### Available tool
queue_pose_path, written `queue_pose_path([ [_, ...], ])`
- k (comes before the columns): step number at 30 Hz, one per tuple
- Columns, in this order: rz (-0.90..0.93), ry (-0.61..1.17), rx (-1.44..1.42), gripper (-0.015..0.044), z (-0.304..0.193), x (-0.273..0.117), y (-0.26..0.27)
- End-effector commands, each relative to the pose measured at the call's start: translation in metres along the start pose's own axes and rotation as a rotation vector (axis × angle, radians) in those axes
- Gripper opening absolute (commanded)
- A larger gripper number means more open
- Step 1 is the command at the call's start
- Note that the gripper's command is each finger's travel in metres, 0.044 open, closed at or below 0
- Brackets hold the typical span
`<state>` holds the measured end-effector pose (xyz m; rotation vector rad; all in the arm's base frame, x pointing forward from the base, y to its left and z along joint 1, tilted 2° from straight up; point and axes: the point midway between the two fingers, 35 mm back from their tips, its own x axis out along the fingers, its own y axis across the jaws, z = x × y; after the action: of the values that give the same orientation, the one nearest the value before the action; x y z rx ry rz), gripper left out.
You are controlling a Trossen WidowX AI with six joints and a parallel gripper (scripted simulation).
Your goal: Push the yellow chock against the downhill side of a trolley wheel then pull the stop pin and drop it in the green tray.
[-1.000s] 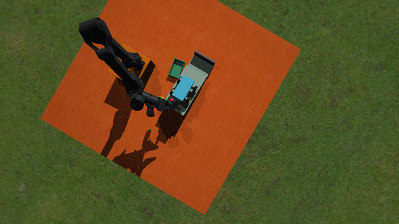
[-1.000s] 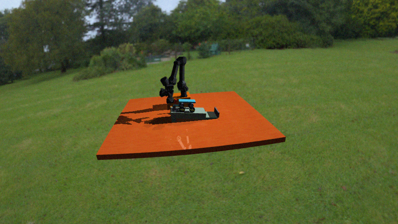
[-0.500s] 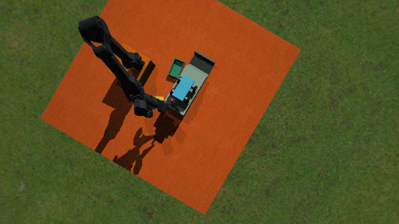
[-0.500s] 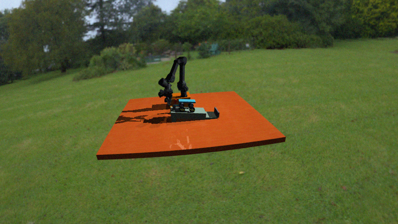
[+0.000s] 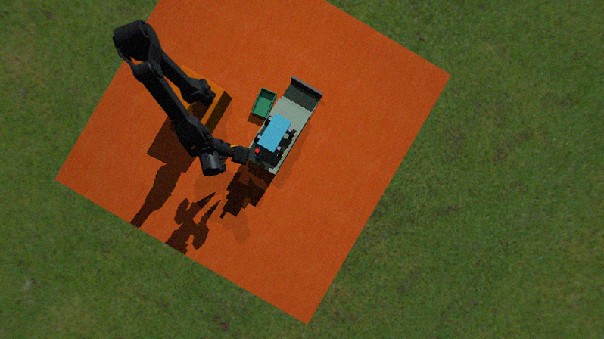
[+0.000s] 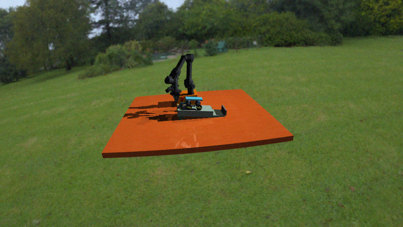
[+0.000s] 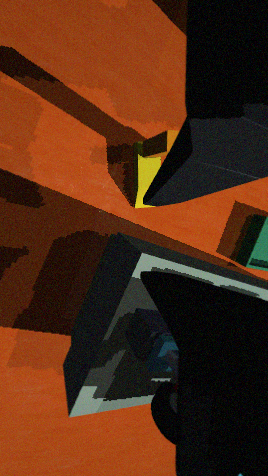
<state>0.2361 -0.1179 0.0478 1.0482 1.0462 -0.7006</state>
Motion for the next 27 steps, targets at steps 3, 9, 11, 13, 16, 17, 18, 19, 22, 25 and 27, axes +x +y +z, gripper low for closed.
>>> queue_pose_path([
  [3,-0.314,0.112,-0.183,0.0190,-0.020,-0.040,-0.043],
  [9,-0.314,0.112,-0.183,0.0190,-0.020,-0.040,-0.043],
  [11,-0.314,0.112,-0.183,0.0190,-0.020,-0.040,-0.043],
  [13,-0.314,0.112,-0.183,0.0190,-0.020,-0.040,-0.043],
  [16,-0.314,0.112,-0.183,0.0190,-0.020,-0.039,-0.043],
  [17,-0.314,0.112,-0.183,0.0190,-0.020,-0.037,-0.044],
  [18,-0.314,0.112,-0.183,0.0190,-0.021,-0.034,-0.044],
  [19,-0.314,0.112,-0.183,0.0190,-0.021,-0.029,-0.045],
  [22,-0.314,0.112,-0.183,0.0190,-0.021,-0.018,-0.049],
  [25,-0.314,0.112,-0.183,0.0190,-0.022,-0.011,-0.051],
  [27,-0.314,0.112,-0.183,0.0190,-0.023,-0.006,-0.053],
])
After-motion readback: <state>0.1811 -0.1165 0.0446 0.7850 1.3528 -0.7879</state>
